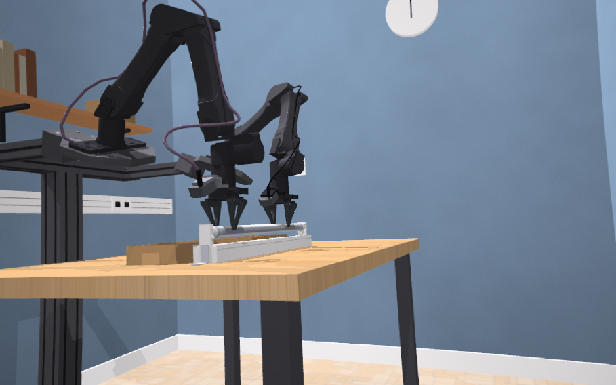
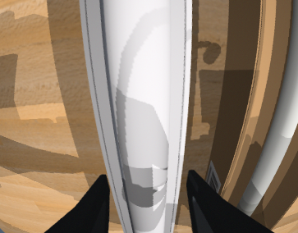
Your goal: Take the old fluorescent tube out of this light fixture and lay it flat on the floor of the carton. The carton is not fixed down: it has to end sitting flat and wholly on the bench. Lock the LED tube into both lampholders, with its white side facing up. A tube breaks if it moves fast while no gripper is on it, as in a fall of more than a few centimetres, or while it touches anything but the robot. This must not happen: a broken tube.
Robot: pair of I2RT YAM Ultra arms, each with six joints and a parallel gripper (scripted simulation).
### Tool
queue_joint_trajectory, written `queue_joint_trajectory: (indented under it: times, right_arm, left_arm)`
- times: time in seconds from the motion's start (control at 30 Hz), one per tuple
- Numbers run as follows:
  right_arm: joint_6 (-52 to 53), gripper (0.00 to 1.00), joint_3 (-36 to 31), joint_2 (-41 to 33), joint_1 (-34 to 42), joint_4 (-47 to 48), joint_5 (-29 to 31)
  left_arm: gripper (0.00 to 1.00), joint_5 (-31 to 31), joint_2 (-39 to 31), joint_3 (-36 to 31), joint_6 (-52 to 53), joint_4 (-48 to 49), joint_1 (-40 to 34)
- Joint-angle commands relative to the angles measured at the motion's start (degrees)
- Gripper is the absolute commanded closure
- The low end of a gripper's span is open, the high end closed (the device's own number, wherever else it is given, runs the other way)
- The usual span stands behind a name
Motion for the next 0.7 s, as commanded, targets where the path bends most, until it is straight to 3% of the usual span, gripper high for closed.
queue_joint_trajectory:
  times: [0.0,0.47,0.67]
  right_arm:
    - [0.5,0.51,-1.0,-2.3,1.0,-1.7,0.5]
    - [2.7,0.51,-3.4,-12.7,3.0,-11.0,1.6]
    - [2.1,0.51,-3.8,-10.4,3.0,-7.8,1.3]
  left_arm:
    - [0.51,0.4,-1.9,-0.9,-0.7,-1.6,-1.4]
    - [0.51,-0.6,-9.6,-3.1,-4.0,-8.7,-4.2]
    - [0.51,0.1,-7.2,-3.7,-2.2,-4.8,-2.4]
